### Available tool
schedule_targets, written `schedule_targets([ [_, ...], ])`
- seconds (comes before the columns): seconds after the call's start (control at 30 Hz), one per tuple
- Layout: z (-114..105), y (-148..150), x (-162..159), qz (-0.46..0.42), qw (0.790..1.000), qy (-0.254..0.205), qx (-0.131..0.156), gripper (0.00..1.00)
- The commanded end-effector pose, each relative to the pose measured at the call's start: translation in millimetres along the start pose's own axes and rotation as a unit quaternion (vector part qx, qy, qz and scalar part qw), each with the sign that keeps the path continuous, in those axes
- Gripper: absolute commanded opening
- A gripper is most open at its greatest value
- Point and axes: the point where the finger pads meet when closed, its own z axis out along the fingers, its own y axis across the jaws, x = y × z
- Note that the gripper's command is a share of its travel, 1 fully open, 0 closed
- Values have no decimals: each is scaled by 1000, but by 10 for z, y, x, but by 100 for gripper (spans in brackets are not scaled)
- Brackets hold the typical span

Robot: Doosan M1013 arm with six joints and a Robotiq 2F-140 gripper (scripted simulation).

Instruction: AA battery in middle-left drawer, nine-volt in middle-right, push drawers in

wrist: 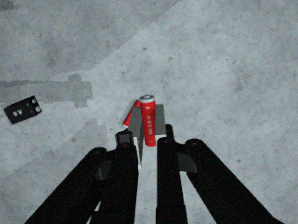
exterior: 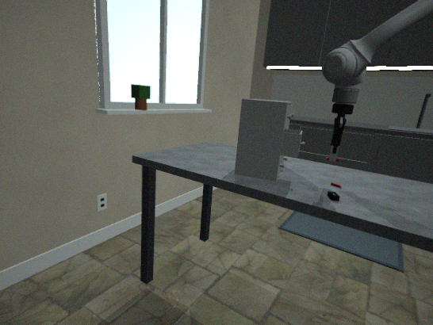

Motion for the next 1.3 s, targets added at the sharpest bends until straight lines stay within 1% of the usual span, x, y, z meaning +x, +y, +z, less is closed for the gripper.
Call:
schedule_targets([
  [0.0,-18,-1,0,0,1000,0,0,6],
  [0.17,-101,-2,1,0,1000,0,0,6],
  [0.33,-252,-2,1,0,1000,0,0,6],
  [0.4,-252,-2,1,0,1000,0,0,6],
  [0.6,-513,-3,2,0,1000,0,0,6],
  [0.9,-977,-5,3,0,1000,0,0,6],
  [0.97,-977,-5,3,0,1000,0,0,6],
  [1.13,-1189,-6,3,0,1000,0,0,6],
  [1.27,-1305,-6,4,0,1000,0,0,6],
])
